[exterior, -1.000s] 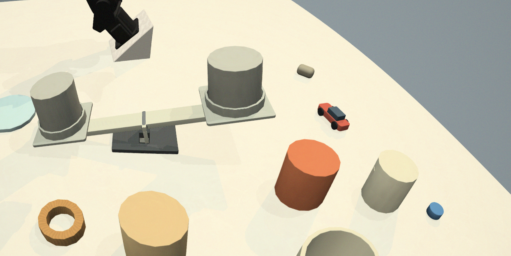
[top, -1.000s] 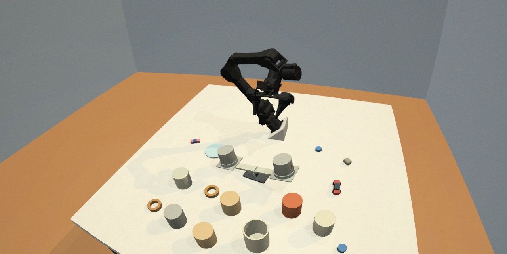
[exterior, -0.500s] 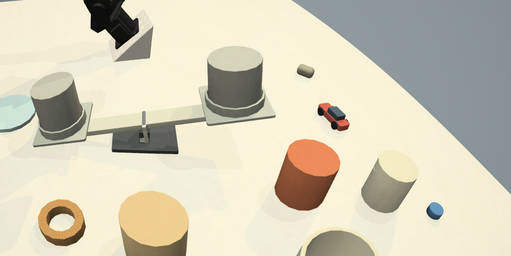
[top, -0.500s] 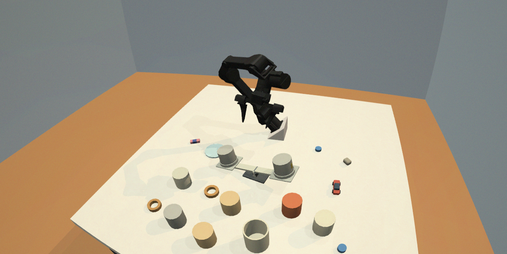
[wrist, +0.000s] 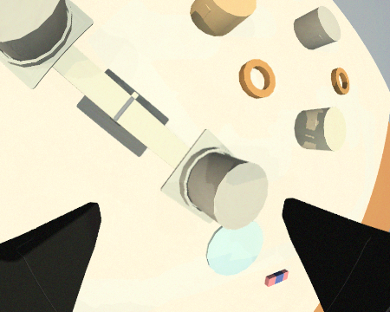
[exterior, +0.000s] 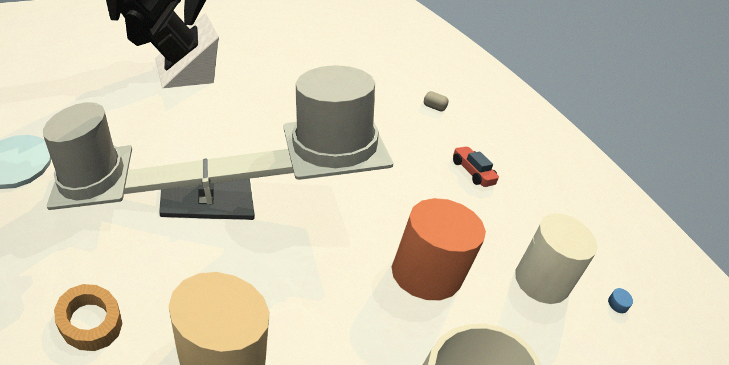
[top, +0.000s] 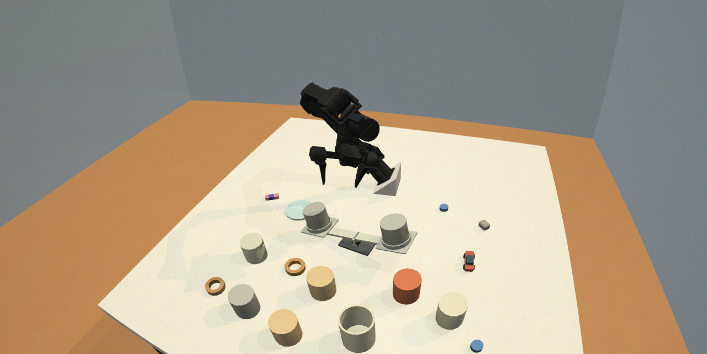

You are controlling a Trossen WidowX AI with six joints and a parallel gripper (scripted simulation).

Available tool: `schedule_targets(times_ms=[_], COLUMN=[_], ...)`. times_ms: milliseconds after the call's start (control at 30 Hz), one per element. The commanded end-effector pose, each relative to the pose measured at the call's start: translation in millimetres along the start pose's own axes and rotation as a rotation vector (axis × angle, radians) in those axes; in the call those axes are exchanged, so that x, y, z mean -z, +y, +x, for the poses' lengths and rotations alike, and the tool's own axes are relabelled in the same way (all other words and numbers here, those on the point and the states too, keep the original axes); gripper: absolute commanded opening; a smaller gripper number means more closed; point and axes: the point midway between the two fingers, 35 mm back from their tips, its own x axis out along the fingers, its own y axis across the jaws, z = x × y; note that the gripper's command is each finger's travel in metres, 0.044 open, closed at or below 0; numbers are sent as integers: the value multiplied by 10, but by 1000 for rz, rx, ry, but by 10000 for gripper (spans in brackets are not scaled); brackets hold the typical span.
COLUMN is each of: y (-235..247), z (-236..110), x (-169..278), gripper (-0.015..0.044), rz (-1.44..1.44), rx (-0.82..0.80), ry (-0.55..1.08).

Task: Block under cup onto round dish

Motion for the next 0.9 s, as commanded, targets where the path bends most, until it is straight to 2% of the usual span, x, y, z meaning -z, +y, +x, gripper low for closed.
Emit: schedule_targets(times_ms=[0,433,867], y=[-93,-426,-716], z=[75,408,696], x=[7,128,309], gripper=[440,440,440], rz=[-105,-504,-839], rx=[-37,-197,-354], ry=[31,104,85])
